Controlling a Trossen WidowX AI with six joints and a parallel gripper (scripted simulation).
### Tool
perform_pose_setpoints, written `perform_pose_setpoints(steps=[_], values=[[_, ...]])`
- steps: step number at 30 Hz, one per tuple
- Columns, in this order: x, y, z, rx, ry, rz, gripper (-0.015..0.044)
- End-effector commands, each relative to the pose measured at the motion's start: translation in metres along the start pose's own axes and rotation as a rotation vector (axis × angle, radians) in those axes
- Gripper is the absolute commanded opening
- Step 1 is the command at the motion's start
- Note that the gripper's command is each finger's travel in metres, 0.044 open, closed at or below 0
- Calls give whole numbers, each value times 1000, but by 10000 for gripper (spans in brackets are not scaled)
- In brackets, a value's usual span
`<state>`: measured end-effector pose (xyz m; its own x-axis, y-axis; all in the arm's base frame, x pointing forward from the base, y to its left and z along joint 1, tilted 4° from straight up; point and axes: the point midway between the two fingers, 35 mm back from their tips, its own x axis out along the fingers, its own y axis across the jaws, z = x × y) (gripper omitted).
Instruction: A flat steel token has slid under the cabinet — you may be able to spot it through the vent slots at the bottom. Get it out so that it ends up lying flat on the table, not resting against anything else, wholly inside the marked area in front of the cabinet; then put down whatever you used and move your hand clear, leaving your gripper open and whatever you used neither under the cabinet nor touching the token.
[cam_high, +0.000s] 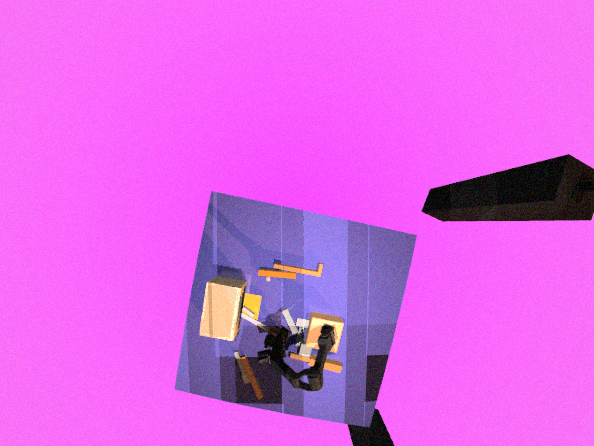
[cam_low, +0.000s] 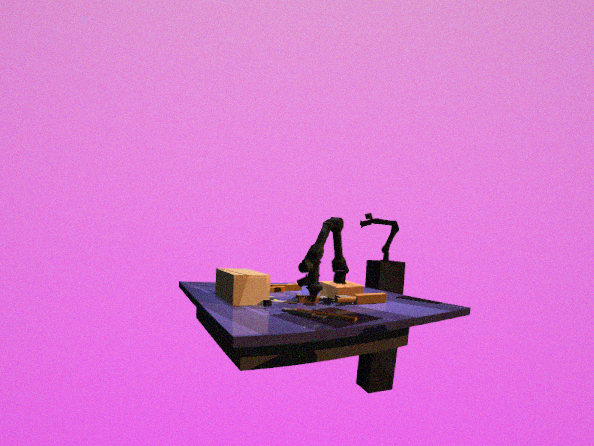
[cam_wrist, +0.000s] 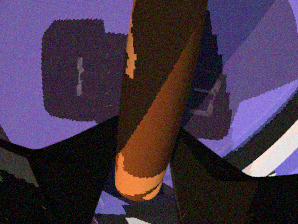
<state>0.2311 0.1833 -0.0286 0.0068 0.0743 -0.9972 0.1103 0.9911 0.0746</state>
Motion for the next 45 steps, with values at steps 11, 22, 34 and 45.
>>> perform_pose_setpoints(steps=[11, 22, 34, 45], values=[[-1, 1, 23, -1, -9, 2, 0], [-1, 1, 38, -1, -10, 2, 0], [-1, 2, 54, -1, -11, 2, 0], [-2, 2, 68, -1, -12, 2, 0]])
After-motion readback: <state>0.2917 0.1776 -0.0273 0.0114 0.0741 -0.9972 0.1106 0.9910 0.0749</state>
